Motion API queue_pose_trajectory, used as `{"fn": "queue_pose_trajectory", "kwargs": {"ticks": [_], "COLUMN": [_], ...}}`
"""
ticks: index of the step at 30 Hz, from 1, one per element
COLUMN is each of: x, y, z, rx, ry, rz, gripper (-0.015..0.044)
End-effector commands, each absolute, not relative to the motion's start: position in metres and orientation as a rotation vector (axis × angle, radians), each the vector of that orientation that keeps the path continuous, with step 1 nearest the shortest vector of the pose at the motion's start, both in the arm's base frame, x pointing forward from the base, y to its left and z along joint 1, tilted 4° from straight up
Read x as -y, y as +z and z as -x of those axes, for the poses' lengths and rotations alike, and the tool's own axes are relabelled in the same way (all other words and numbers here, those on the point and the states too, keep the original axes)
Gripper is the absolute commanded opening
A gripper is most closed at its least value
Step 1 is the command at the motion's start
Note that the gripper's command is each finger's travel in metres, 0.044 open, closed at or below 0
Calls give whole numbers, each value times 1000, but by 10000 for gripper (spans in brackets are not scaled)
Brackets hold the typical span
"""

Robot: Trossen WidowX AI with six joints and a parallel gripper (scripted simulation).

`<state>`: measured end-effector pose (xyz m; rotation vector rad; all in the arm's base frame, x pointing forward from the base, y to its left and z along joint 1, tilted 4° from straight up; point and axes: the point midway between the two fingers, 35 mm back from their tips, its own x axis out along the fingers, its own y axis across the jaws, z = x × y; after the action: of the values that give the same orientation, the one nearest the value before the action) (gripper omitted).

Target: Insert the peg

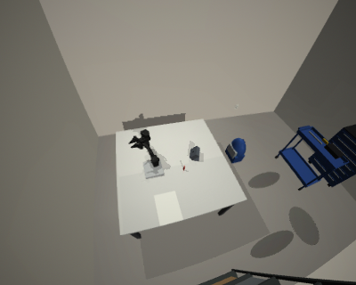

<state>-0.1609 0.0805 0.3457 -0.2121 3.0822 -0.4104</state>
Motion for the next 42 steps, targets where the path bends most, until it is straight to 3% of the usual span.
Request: {"fn": "queue_pose_trajectory", "kwargs": {"ticks": [1,6,42], "x": [-79,-52,114], "y": [345,338,341], "z": [161,158,101], "rx": [-3081,-3051,-2547], "ry": [-405,-270,-410], "rz": [217,343,886], "gripper": [426,440,440]}}
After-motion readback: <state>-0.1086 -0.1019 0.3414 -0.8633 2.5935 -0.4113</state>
